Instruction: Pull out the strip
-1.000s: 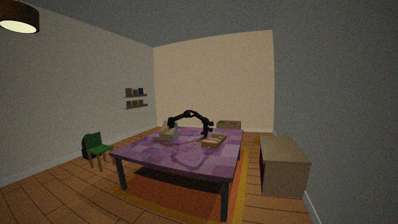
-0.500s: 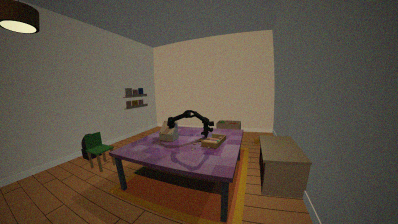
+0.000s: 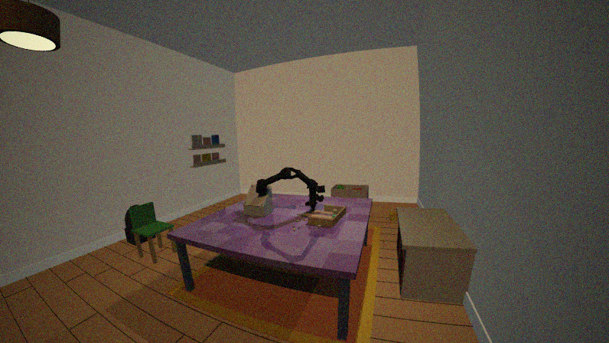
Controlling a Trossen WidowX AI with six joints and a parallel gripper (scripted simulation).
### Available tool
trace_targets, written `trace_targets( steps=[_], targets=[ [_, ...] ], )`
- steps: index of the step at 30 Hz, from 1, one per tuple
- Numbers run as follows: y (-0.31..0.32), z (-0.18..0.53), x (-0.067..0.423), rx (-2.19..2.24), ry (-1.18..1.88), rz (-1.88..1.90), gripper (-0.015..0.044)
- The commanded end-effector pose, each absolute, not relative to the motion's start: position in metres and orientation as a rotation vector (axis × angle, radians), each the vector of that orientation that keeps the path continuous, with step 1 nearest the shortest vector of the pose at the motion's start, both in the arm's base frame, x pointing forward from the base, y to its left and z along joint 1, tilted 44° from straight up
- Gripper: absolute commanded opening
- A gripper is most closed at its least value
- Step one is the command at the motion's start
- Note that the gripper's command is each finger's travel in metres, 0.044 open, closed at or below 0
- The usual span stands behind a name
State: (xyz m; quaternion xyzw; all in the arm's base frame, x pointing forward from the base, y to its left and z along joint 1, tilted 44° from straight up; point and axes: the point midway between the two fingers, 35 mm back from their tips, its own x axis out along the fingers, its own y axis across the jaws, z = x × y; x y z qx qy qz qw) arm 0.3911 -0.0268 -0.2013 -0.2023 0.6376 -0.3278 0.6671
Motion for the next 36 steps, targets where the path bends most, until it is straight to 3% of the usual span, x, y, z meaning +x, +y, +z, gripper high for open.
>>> trace_targets(
  steps=[1,36],
  targets=[
    [-0.029,-0.205,0.379,-0.455,1.459,-0.743,0.0000],
    [-0.020,-0.211,0.326,-0.455,1.462,-0.742,0.0000]
  ],
)
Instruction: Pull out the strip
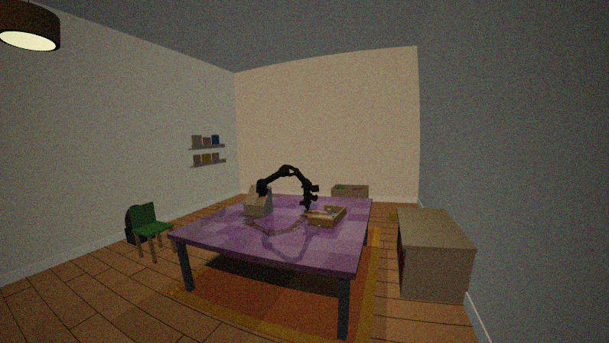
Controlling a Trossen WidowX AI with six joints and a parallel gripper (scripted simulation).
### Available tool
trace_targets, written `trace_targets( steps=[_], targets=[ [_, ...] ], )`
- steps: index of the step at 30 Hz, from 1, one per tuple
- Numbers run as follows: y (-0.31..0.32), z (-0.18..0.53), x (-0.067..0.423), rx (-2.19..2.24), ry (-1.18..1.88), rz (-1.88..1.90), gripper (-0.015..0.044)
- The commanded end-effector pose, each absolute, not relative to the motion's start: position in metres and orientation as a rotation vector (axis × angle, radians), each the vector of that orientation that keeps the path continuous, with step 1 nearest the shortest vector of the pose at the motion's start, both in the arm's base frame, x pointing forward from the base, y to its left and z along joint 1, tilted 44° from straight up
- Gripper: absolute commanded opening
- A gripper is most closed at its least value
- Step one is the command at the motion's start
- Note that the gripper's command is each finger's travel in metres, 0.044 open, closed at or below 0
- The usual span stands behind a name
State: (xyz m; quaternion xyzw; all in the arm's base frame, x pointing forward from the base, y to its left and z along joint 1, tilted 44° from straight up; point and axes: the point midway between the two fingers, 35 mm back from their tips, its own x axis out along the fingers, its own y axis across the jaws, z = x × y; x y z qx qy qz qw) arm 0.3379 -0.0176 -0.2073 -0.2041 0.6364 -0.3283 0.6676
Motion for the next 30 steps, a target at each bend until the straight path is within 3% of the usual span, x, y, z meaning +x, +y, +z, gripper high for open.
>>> trace_targets(
  steps=[1,30],
  targets=[
    [-0.019,-0.212,0.325,-0.455,1.462,-0.742,0.0000],
    [-0.011,-0.216,0.280,-0.455,1.465,-0.741,0.0000]
  ],
)
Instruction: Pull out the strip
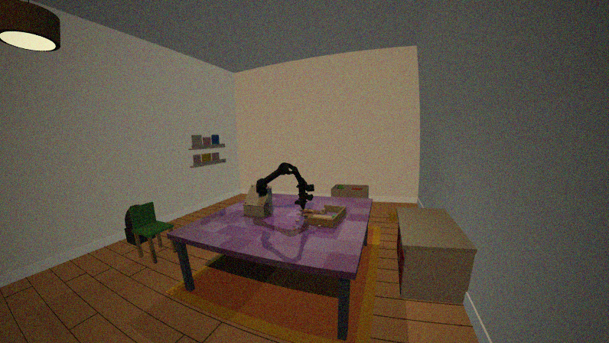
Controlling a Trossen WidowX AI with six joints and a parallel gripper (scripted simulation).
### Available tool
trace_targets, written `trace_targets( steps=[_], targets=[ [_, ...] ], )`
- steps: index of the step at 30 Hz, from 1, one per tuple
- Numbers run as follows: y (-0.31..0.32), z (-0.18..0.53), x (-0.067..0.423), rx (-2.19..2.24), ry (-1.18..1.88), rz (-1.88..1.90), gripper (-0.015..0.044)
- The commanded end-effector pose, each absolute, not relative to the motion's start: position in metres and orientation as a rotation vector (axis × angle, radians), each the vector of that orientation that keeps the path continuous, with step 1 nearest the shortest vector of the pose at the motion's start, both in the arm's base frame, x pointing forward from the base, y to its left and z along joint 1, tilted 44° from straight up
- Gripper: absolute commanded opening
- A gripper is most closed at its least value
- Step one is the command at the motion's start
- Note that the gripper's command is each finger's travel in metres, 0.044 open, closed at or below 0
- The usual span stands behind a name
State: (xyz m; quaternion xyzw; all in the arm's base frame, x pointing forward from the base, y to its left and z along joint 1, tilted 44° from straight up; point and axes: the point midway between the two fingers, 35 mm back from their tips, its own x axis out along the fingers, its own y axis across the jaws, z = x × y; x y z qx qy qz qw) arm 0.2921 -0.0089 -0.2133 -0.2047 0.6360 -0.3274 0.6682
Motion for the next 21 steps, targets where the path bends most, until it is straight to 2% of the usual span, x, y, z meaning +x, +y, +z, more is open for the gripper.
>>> trace_targets(
  steps=[1,21],
  targets=[
    [-0.011,-0.216,0.278,-0.455,1.465,-0.741,0.0000],
    [-0.005,-0.220,0.246,-0.455,1.466,-0.740,0.0000]
  ],
)
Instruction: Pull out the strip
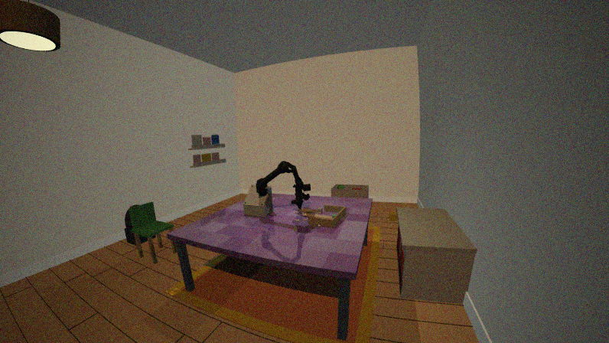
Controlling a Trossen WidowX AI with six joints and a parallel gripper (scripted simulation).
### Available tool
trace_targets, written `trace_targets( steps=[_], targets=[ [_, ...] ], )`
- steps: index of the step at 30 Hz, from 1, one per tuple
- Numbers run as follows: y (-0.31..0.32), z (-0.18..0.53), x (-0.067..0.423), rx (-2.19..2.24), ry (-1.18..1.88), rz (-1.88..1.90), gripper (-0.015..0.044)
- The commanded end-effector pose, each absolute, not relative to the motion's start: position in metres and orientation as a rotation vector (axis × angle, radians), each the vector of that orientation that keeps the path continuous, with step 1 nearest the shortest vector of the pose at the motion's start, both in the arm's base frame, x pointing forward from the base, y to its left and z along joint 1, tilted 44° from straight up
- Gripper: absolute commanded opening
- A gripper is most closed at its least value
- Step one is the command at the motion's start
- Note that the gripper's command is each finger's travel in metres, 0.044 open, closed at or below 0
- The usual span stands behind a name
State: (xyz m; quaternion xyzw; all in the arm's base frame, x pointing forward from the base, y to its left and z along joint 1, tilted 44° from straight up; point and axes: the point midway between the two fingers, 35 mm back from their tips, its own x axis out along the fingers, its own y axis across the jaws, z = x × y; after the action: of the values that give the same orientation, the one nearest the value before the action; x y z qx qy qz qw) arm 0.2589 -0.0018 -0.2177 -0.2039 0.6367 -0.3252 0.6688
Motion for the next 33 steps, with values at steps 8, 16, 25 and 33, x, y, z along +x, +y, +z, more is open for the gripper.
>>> trace_targets(
  steps=[8,16,25,33],
  targets=[
    [-0.0036,-0.2206,0.2356,-0.455,1.467,-0.740,0.0000],
    [-0.0036,-0.2206,0.2354,-0.455,1.467,-0.740,0.0000],
    [-0.0036,-0.2206,0.2354,-0.455,1.467,-0.740,0.0000],
    [-0.0036,-0.2206,0.2354,-0.455,1.467,-0.740,0.0000]
  ],
)
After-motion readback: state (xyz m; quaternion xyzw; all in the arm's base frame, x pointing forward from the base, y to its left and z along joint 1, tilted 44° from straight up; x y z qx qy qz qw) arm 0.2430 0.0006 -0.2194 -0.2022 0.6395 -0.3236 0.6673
